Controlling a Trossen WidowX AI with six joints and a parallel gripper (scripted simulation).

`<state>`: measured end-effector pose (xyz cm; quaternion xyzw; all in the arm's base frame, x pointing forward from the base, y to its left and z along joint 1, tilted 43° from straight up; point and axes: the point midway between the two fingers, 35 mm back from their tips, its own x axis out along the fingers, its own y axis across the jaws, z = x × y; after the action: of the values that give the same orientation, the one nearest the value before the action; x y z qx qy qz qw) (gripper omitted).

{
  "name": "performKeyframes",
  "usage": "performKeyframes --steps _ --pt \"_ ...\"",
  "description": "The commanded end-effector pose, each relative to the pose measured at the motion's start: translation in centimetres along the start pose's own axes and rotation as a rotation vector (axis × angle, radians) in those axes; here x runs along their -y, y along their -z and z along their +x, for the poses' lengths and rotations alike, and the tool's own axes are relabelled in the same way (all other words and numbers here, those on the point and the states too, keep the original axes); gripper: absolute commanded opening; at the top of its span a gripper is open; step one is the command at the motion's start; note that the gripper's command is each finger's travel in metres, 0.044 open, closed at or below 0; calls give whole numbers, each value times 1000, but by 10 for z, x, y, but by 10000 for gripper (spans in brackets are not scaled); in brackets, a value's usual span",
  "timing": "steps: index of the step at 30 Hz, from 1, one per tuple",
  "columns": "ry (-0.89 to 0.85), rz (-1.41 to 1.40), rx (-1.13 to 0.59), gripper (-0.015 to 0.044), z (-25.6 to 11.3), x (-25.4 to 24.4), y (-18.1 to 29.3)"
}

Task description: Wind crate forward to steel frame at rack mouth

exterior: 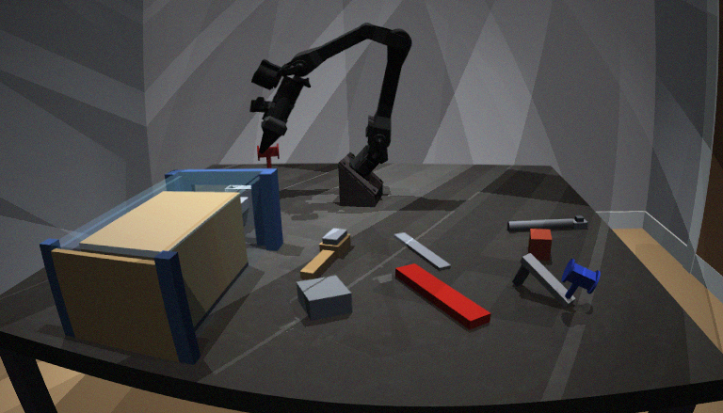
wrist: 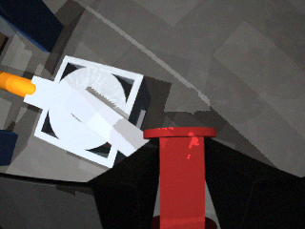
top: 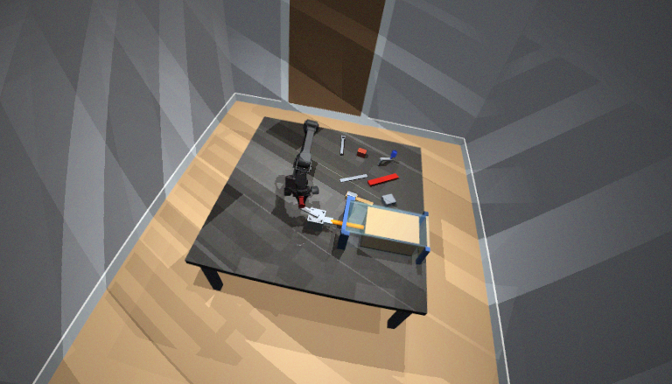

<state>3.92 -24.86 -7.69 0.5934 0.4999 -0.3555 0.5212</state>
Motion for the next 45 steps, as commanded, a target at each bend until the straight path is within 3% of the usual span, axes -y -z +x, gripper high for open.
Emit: performKeyframes --steps 1,45 --pt "7 -11 -29 0 16 4 -1" --pt "8 -13 -23 0 44 12 -59"
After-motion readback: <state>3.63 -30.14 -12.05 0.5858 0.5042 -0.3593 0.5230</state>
